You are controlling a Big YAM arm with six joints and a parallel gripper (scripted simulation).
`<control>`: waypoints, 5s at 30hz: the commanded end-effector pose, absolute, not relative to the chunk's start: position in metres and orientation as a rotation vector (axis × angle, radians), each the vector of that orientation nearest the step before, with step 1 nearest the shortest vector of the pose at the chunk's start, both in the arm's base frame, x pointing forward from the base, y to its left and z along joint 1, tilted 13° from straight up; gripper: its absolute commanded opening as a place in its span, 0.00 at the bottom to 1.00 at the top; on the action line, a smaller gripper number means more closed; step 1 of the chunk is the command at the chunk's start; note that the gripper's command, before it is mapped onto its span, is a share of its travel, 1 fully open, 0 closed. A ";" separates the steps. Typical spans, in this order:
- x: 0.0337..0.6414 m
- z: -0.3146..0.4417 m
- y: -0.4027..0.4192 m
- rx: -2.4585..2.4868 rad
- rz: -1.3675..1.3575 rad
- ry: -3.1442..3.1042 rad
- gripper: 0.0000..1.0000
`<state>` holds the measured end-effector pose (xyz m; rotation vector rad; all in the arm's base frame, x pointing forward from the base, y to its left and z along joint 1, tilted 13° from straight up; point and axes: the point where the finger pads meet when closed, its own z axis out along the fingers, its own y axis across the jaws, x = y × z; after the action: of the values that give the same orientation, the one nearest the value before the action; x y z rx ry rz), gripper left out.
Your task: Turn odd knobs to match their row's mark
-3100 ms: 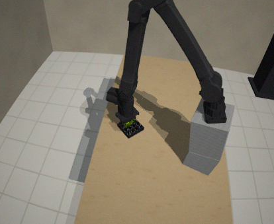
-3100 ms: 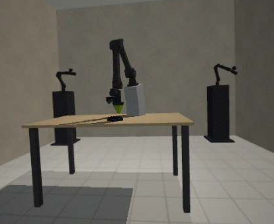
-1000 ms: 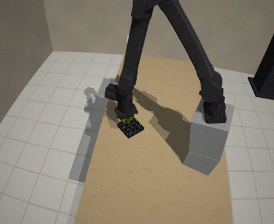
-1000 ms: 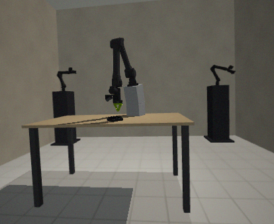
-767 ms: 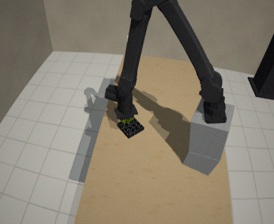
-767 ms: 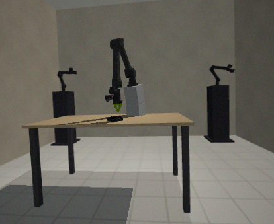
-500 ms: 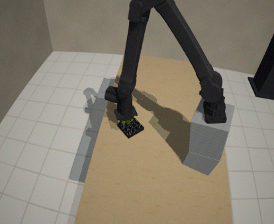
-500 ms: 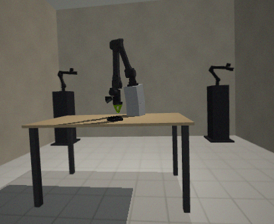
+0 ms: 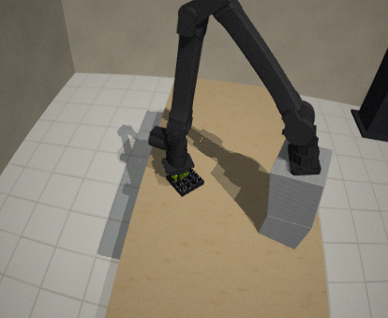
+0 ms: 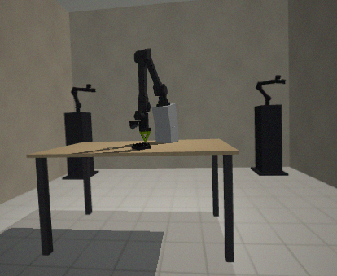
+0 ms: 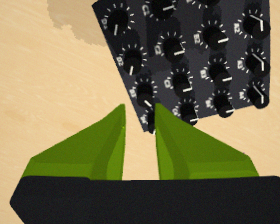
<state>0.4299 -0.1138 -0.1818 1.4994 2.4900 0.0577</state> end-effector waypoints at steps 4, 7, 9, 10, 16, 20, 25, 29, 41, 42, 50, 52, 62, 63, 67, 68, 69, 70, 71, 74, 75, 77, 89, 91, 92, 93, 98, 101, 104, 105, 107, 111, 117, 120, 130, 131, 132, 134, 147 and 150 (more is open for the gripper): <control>0.433 -0.192 -0.117 1.498 0.054 2.486 0.19; 0.435 -0.192 -0.117 1.497 0.055 2.483 0.19; 0.432 -0.194 -0.116 1.501 0.051 2.491 0.19; 0.433 -0.194 -0.117 1.500 0.053 2.489 0.19; 0.433 -0.195 -0.117 1.499 0.053 2.488 0.19; 0.431 -0.196 -0.117 1.501 0.051 2.491 0.19; 0.431 -0.196 -0.117 1.501 0.051 2.491 0.19; 0.431 -0.196 -0.117 1.501 0.051 2.491 0.19; 0.431 -0.196 -0.117 1.501 0.051 2.491 0.19; 0.431 -0.196 -0.117 1.501 0.051 2.491 0.19; 0.431 -0.196 -0.117 1.501 0.051 2.491 0.19; 0.431 -0.196 -0.117 1.501 0.051 2.491 0.19; 0.431 -0.196 -0.117 1.501 0.051 2.491 0.19; 0.431 -0.196 -0.117 1.501 0.051 2.491 0.19; 0.431 -0.196 -0.117 1.501 0.051 2.491 0.19; 0.431 -0.196 -0.117 1.501 0.051 2.491 0.19; 0.431 -0.196 -0.117 1.501 0.051 2.491 0.19; 0.431 -0.196 -0.117 1.501 0.051 2.491 0.19; 0.431 -0.196 -0.117 1.501 0.051 2.491 0.19; 0.431 -0.196 -0.117 1.501 0.051 2.491 0.19; 0.431 -0.196 -0.117 1.501 0.051 2.491 0.19; 0.431 -0.196 -0.117 1.501 0.051 2.491 0.19; 0.431 -0.196 -0.116 1.501 0.051 2.491 0.19; 0.431 -0.196 -0.115 1.501 0.052 2.490 0.19; 0.431 -0.196 -0.115 1.501 0.052 2.490 0.19; 0.431 -0.196 -0.115 1.501 0.052 2.490 0.19; 0.425 -0.198 -0.107 1.502 0.051 2.500 0.19; 0.424 -0.198 -0.106 1.499 0.052 2.499 0.19; 0.427 -0.197 -0.107 1.496 0.054 2.495 0.19; 0.426 -0.198 -0.108 1.500 0.052 2.495 0.19; 0.425 -0.198 -0.108 1.503 0.051 2.497 0.19; 0.425 -0.198 -0.108 1.503 0.051 2.497 0.19; 0.425 -0.198 -0.108 1.503 0.051 2.497 0.19; 0.425 -0.198 -0.108 1.503 0.051 2.497 0.19; 0.425 -0.198 -0.108 1.503 0.051 2.497 0.19; 0.425 -0.198 -0.108 1.503 0.051 2.497 0.19; 0.425 -0.198 -0.108 1.503 0.051 2.497 0.19; 0.425 -0.198 -0.108 1.503 0.051 2.497 0.19; 0.425 -0.198 -0.108 1.503 0.051 2.497 0.19; 0.425 -0.198 -0.108 1.503 0.051 2.497 0.19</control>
<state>0.4263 -0.1111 -0.1924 1.5018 2.4943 0.0557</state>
